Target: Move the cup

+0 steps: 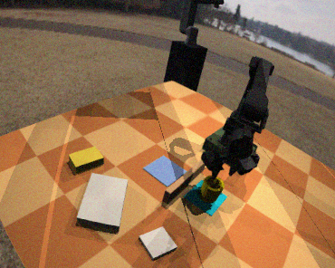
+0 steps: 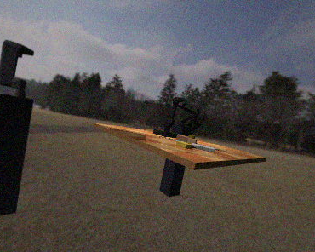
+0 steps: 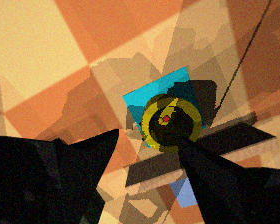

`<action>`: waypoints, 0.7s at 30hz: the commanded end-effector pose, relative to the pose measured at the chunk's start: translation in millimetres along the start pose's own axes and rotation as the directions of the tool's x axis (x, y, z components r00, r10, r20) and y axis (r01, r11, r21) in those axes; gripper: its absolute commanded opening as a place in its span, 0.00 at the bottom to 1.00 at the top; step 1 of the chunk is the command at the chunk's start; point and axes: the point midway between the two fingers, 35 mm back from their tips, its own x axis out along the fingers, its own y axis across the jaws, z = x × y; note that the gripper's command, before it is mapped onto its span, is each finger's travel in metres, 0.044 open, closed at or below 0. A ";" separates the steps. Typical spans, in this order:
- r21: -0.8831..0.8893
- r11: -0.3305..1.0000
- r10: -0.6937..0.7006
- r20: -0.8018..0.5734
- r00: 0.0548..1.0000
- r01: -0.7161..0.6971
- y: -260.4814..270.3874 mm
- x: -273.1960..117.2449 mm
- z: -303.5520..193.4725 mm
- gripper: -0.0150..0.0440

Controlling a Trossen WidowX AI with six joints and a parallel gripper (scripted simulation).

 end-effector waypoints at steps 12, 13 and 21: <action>-0.003 1.000 0.000 0.004 1.000 0.000 -1.0 -38.4 0.4 1.00; -0.004 1.000 0.000 0.004 1.000 0.000 -1.0 -41.9 0.3 1.00; -0.005 1.000 0.000 0.007 1.000 0.000 -0.8 -64.1 -1.8 1.00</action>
